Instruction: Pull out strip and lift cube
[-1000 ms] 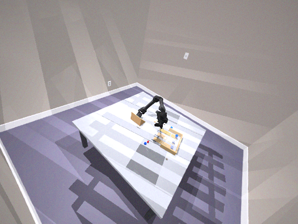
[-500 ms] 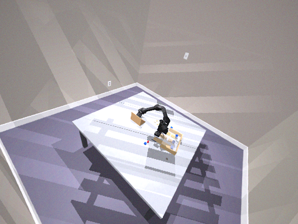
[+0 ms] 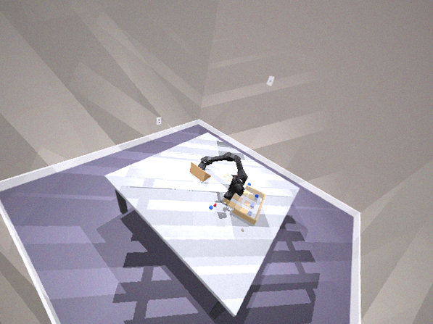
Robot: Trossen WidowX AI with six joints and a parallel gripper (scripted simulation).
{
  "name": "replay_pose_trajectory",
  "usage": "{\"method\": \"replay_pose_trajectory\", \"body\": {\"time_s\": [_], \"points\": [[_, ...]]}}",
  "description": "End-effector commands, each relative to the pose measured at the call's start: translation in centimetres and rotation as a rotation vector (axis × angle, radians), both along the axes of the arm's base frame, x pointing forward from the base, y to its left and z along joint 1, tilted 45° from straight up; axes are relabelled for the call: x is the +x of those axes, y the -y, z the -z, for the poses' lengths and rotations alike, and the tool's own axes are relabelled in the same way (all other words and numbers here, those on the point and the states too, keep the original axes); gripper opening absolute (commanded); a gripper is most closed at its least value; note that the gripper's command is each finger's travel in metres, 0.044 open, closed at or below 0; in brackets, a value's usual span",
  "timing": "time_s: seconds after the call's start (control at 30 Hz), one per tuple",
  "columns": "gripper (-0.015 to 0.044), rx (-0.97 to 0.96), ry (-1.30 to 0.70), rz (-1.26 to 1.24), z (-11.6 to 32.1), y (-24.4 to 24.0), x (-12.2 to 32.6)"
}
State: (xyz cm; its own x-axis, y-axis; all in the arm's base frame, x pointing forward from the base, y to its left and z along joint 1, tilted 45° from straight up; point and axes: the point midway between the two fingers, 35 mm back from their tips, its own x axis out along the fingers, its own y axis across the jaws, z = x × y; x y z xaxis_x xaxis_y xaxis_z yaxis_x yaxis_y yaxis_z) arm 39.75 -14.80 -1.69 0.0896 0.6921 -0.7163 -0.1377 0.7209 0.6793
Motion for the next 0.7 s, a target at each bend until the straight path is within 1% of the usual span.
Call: {"method": "replay_pose_trajectory", "body": {"time_s": [0.0, 0.67], "points": [[0.0, 0.003, -0.011, 0.002, 0.7, -0.5, -0.1], [0.0, 0.004, -0.011, 0.002, 3.1, -2.8, 0.0]]}}
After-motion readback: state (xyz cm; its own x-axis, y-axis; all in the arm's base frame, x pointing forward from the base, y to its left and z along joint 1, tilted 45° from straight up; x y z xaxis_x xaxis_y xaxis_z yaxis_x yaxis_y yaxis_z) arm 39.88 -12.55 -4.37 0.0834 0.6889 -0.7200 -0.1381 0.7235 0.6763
